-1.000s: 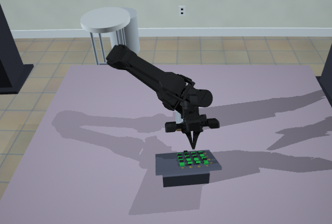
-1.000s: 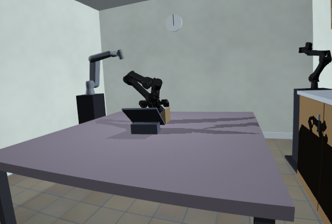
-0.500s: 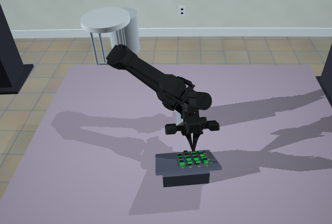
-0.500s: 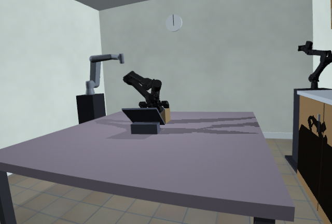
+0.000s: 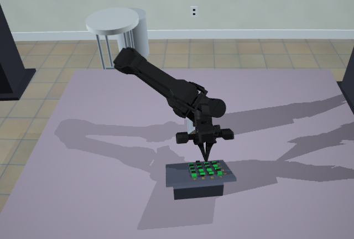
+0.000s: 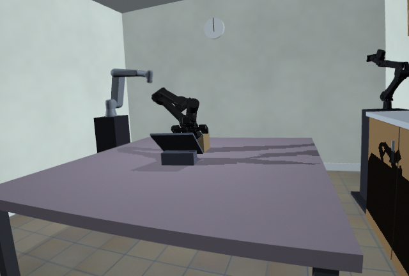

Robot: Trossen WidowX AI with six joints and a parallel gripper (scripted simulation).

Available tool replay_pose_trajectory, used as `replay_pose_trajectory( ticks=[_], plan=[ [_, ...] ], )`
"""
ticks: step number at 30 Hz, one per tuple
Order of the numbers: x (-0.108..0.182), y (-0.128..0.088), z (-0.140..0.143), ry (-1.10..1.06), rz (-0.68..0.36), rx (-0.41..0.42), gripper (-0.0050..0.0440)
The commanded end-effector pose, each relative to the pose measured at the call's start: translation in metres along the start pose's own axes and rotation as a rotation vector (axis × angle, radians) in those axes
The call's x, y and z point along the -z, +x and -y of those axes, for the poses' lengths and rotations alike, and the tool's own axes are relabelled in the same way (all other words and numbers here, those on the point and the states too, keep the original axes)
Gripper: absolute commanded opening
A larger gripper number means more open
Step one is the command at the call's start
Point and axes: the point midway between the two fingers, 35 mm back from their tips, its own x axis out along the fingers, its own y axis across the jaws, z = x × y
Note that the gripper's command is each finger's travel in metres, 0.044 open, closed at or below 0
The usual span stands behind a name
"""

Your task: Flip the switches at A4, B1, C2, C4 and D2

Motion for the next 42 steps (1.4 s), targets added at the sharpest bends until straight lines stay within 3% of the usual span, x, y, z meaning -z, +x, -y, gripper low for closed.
replay_pose_trajectory(
  ticks=[1, 42],
  plan=[
    [0.001, 0.0005, 0.0, -0.004, -0.002, 0.001, 0.0],
    [0.0009, 0.0043, 0.0, -0.004, -0.002, 0.001, 0.0]
  ],
)
